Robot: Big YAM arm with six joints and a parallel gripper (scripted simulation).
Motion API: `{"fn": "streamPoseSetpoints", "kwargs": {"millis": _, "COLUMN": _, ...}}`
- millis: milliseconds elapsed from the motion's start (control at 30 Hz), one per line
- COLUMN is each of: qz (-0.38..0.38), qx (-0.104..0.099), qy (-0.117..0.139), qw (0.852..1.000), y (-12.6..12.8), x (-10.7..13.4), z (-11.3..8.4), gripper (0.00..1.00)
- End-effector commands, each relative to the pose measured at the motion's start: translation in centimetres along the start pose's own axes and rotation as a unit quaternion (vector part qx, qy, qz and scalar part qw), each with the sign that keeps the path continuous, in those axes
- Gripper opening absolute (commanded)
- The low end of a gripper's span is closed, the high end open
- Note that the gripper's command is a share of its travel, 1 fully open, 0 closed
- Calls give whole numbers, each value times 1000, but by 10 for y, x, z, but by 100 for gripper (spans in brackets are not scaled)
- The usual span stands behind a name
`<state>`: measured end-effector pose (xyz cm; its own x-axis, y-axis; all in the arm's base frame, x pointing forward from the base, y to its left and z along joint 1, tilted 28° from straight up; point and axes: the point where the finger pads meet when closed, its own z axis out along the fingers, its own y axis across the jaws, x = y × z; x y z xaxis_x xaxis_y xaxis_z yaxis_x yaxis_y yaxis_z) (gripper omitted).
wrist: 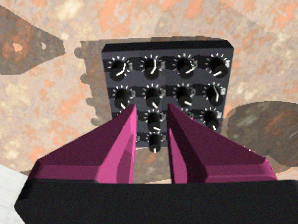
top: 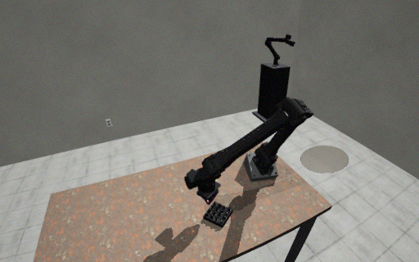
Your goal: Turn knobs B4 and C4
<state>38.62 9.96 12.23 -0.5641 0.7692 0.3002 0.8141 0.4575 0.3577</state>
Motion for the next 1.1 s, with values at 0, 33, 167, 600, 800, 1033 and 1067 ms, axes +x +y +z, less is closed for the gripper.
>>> {"fn": "streamPoseSetpoints", "kwargs": {"millis": 0, "qz": 2, "qx": -10, "qy": -8, "qw": 1000, "y": 17, "x": -8, "z": -10, "gripper": 19}}
{"fn": "streamPoseSetpoints", "kwargs": {"millis": 33, "qz": 2, "qx": -10, "qy": -8, "qw": 1000, "y": 17, "x": -8, "z": -10, "gripper": 19}}
{"fn": "streamPoseSetpoints", "kwargs": {"millis": 167, "qz": 2, "qx": -10, "qy": -8, "qw": 1000, "y": 16, "x": -8, "z": -9, "gripper": 19}}
{"fn": "streamPoseSetpoints", "kwargs": {"millis": 600, "qz": 2, "qx": 1, "qy": -1, "qw": 1000, "y": 3, "x": 0, "z": 9, "gripper": 19}}
{"fn": "streamPoseSetpoints", "kwargs": {"millis": 800, "qz": 2, "qx": 1, "qy": -1, "qw": 1000, "y": 3, "x": 0, "z": 15, "gripper": 19}}
{"fn": "streamPoseSetpoints", "kwargs": {"millis": 1033, "qz": 2, "qx": 1, "qy": -1, "qw": 1000, "y": 3, "x": 0, "z": 21, "gripper": 19}}
{"fn": "streamPoseSetpoints", "kwargs": {"millis": 1067, "qz": 2, "qx": 1, "qy": -1, "qw": 1000, "y": 3, "x": 0, "z": 23, "gripper": 19}}
